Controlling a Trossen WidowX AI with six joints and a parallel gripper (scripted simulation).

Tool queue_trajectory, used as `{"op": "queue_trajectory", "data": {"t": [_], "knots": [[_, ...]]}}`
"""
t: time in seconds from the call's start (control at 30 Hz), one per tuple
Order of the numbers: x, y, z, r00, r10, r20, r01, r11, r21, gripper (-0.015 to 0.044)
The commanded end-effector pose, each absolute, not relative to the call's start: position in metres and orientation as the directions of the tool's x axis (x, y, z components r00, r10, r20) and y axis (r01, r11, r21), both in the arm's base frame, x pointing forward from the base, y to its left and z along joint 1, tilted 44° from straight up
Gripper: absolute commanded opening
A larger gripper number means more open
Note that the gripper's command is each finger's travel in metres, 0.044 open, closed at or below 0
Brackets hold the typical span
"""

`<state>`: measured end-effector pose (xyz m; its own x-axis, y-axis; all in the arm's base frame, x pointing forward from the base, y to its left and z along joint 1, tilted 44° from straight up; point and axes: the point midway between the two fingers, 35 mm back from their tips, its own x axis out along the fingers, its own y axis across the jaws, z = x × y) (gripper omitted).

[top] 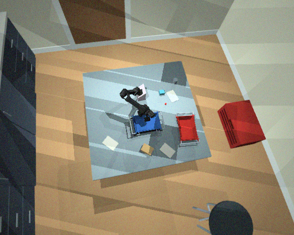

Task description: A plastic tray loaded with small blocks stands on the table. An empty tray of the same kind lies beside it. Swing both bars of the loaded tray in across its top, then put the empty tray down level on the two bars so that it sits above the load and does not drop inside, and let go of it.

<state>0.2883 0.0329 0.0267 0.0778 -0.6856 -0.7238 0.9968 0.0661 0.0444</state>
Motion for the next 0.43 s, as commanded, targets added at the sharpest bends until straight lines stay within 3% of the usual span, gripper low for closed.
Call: {"op": "queue_trajectory", "data": {"t": [0.0,0.4], "knots": [[0.289,0.051,0.044,0.083,-0.678,-0.730,0.996,0.066,0.052,0.0440],[0.279,0.090,0.088,0.078,-0.681,-0.728,0.997,0.065,0.047,0.0440]]}}
